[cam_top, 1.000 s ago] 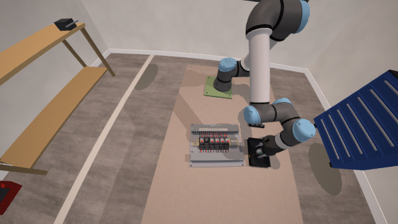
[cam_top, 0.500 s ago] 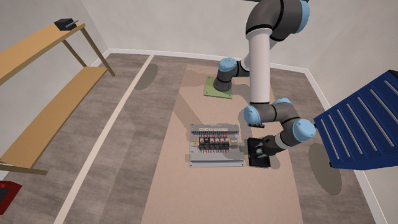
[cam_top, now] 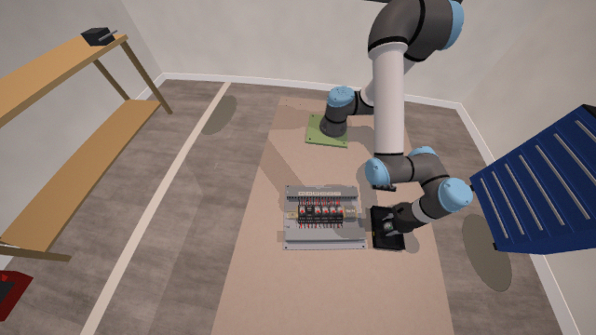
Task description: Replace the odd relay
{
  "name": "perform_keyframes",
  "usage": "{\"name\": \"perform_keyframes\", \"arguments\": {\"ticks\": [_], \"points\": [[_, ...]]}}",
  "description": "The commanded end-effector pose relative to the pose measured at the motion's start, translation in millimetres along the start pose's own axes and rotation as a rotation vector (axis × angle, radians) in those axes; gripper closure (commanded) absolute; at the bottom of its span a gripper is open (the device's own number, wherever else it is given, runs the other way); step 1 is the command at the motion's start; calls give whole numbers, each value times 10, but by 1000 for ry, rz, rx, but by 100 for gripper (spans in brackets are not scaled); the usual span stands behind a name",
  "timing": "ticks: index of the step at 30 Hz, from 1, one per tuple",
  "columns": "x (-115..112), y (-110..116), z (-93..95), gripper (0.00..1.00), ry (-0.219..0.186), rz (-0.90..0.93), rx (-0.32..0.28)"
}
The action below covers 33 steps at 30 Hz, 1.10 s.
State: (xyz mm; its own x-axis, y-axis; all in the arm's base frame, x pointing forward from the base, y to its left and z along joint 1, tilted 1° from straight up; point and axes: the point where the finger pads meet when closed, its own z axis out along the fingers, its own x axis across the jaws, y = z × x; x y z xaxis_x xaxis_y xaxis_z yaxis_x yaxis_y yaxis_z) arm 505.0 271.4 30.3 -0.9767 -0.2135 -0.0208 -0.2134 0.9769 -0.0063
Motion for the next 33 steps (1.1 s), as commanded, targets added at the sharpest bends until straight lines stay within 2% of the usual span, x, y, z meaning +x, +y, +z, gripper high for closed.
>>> {"name": "perform_keyframes", "arguments": {"ticks": [1, 33], "points": [[-5, 1, -7, 0, -2, 0, 0], [-5, 1, -86, 0, -2, 0, 0]]}}
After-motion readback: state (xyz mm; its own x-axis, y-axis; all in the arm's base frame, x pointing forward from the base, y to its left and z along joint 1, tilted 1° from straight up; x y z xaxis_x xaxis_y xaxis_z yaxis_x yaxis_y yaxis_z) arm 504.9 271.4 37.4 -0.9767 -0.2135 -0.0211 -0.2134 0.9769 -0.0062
